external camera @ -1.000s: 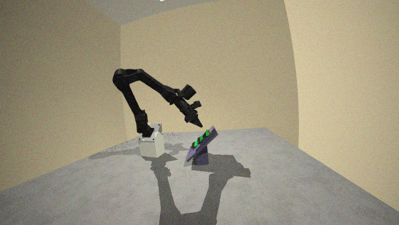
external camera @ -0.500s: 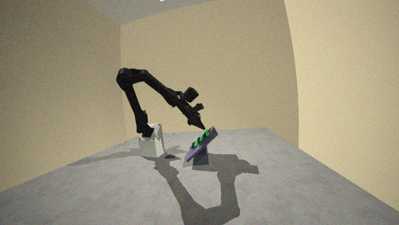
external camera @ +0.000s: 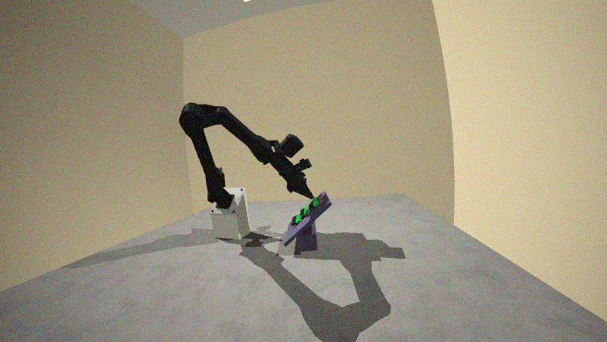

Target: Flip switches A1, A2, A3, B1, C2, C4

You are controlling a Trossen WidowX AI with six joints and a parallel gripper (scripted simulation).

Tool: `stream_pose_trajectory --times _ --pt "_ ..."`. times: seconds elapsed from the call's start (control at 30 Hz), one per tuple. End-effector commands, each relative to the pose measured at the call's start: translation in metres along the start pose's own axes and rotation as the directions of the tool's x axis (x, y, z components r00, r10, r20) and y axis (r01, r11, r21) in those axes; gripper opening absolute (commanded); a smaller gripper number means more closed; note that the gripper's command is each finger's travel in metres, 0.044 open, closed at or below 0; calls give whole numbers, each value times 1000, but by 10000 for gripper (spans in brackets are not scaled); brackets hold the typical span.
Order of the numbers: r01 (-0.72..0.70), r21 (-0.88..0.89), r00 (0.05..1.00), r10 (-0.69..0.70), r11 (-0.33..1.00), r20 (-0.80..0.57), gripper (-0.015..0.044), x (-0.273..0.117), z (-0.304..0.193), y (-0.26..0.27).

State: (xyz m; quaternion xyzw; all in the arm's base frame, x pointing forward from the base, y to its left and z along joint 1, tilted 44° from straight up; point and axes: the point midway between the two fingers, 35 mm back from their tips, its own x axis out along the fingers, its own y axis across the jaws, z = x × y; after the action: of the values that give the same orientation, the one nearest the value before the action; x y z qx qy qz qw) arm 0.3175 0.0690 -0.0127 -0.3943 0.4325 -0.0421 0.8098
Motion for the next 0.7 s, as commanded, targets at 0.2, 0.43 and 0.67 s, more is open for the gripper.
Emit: stream_pose_trajectory --times 0.2,0.43,0.67 --pt "-2 -2 1000 2 1000 5 0 0 2 0" --pt "-2 -2 1000 2 1000 5 0 1 2 0" --pt "-2 -2 1000 2 1000 5 0 2 2 0"
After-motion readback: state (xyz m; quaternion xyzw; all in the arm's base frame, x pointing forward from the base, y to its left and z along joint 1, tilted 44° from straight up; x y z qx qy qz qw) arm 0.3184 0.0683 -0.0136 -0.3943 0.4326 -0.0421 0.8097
